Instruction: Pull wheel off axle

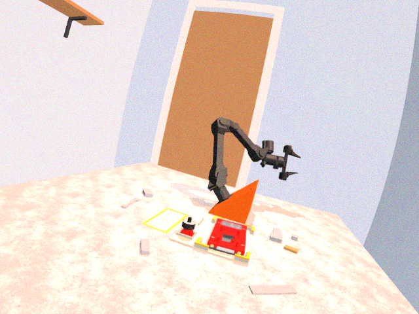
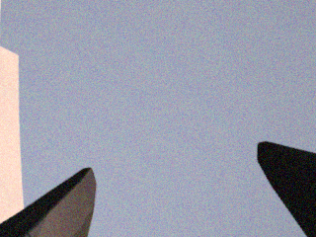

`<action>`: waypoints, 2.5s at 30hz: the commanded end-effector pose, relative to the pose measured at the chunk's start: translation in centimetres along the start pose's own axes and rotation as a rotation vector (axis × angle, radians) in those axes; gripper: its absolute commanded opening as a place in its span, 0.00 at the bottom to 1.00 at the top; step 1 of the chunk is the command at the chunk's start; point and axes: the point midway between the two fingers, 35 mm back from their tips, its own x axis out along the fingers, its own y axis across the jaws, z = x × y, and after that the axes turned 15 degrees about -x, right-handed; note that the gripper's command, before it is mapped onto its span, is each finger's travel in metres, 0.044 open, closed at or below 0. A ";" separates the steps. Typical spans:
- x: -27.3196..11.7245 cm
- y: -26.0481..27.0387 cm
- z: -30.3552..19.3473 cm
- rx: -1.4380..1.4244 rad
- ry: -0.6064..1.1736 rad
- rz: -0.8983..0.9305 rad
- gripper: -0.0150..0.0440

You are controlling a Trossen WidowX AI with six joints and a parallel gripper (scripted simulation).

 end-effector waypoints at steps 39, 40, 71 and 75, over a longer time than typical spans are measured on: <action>-5.3 7.2 -36.4 1.001 0.812 0.358 0.76; -5.9 7.7 -37.2 1.031 0.838 0.366 0.76; -31.3 21.4 -51.4 1.936 1.691 0.390 0.76; -35.6 23.2 -51.3 2.043 1.847 0.395 0.76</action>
